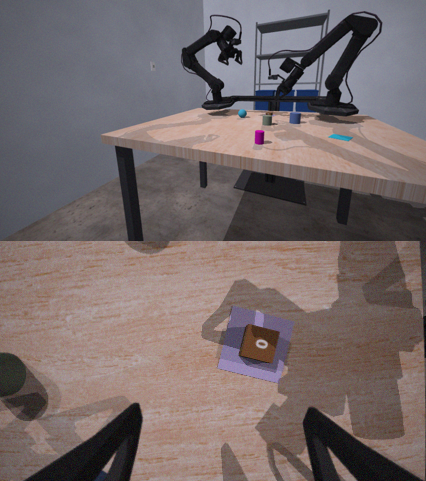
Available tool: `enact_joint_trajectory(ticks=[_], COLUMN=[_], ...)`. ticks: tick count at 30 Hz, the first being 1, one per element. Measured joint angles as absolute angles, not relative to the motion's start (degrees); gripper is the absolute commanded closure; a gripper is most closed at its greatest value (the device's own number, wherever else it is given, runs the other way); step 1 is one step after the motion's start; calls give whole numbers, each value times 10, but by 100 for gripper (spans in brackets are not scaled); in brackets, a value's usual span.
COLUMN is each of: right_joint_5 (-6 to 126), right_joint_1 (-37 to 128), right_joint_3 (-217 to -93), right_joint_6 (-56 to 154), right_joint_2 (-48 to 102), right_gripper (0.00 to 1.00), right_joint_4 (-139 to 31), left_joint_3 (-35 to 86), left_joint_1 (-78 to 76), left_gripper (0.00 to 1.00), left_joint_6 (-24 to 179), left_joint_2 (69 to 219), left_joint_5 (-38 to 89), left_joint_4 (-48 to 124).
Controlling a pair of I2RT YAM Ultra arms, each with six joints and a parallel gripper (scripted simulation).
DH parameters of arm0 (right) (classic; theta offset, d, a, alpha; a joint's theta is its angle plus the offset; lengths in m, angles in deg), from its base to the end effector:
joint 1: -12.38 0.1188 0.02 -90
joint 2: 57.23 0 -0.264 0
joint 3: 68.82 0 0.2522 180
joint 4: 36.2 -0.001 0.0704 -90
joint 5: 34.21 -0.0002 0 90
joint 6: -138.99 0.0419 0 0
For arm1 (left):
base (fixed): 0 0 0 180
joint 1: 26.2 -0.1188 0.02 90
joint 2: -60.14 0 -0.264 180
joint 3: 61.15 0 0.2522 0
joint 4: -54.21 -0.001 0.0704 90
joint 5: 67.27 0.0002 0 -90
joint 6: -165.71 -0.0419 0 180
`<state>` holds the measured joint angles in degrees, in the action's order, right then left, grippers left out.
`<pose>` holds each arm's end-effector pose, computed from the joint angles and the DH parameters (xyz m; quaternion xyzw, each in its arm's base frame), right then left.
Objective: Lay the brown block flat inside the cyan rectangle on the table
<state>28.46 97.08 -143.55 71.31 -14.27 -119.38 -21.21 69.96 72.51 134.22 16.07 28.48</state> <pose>0.0282 0.1060 0.3473 -0.4082 0.8250 0.1255 0.3702 -0.0170 -0.2118 0.1342 0.7252 0.6353 -0.1495 0.2194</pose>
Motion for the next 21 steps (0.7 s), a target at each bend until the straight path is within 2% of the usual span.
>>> enact_joint_trajectory(ticks=[21], right_joint_5=[115], right_joint_1=[1360], right_joint_3=[-1436], right_joint_6=[890], right_joint_2=[-173], right_gripper=[0], right_joint_4=[-1282], left_joint_3=[-212], left_joint_1=[772], left_gripper=[0], left_joint_6=[754], left_joint_2=[1392], left_joint_5=[134], left_joint_4=[324])
